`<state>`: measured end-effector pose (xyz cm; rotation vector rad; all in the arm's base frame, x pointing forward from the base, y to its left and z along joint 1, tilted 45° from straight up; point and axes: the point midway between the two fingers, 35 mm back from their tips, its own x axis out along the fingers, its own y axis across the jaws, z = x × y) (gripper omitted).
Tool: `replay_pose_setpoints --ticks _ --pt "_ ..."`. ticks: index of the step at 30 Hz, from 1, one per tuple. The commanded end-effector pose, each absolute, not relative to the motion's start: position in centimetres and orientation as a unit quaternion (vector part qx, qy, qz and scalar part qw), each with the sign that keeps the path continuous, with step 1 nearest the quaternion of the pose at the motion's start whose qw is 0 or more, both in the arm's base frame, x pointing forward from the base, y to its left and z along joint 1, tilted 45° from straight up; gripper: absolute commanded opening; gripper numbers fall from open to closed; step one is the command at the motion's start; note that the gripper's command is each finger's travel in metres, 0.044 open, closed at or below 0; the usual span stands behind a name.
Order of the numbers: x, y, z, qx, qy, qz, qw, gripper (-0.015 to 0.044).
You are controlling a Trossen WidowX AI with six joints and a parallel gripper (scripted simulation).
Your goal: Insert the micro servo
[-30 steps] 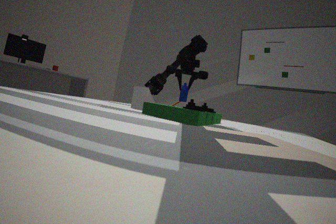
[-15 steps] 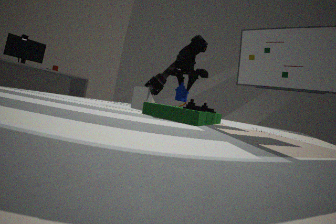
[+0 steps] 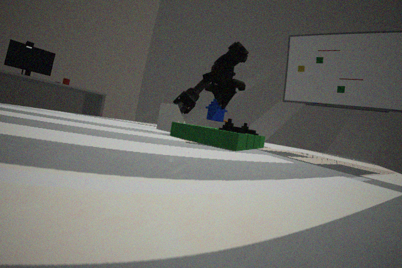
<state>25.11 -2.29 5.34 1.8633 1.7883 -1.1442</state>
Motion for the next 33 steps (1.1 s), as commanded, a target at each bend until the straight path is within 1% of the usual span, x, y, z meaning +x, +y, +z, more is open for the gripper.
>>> replay_pose_setpoints --ticks 1,14,27,33 --pt "25.10 -2.31 5.40 0.662 0.594 -0.443 0.110 0.0000" --pt "25.10 -2.31 5.39 0.670 0.480 -0.565 -0.041 0.0000" --pt "25.10 -2.31 5.39 0.644 0.342 -0.658 -0.190 0.0000" --pt "25.10 -2.31 5.39 0.639 0.325 -0.666 -0.206 0.0000"
